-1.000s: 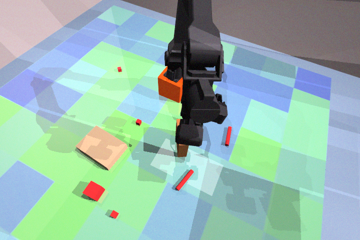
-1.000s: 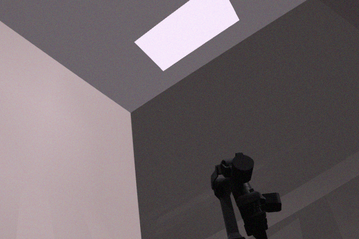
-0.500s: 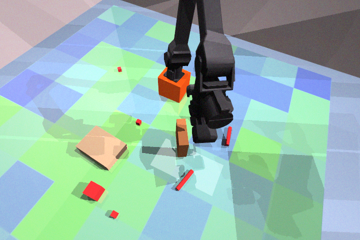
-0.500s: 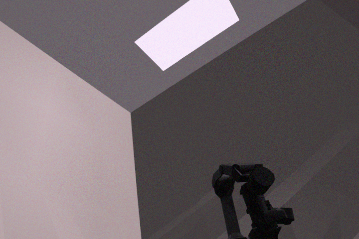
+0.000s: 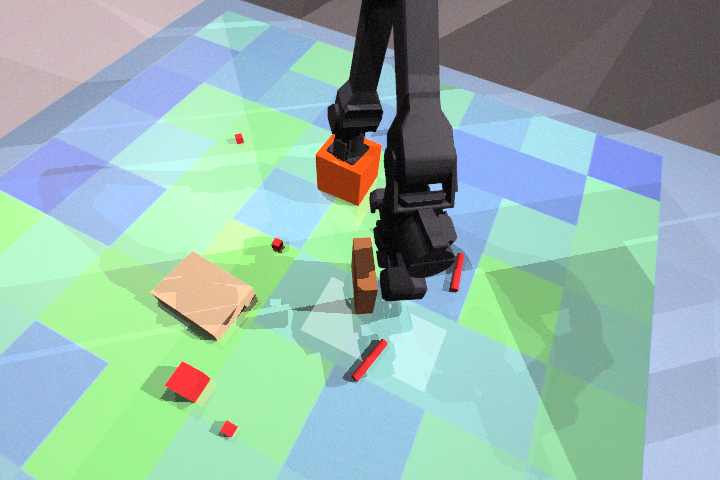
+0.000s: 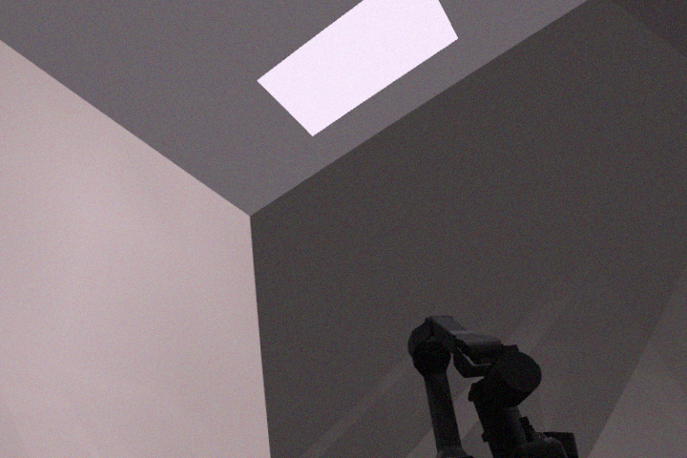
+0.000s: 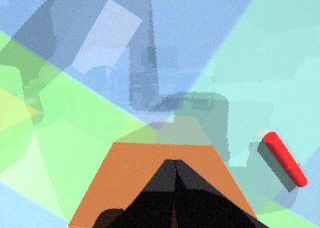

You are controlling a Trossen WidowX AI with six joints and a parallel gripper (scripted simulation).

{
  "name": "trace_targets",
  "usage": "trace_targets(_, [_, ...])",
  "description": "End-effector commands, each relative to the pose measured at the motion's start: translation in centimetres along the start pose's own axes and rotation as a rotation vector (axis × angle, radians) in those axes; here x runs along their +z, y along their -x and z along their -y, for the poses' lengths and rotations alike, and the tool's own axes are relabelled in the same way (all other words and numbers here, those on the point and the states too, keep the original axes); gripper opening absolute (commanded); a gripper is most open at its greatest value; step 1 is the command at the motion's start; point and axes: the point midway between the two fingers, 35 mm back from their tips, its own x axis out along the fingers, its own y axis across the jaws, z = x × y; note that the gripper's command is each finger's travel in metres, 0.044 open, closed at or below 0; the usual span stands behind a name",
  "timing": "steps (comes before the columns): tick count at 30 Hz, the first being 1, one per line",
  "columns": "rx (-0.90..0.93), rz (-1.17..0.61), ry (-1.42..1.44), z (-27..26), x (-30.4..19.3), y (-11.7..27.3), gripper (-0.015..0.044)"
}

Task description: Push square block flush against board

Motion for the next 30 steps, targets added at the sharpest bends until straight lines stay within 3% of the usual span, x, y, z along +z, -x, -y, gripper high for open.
trace_targets(1, [0.003, -0.002, 0.001, -0.1, -0.3, -0.2, 0.0])
trace_targets(30, [0.003, -0.004, 0.001, 0.1, -2.6, -0.2, 0.0])
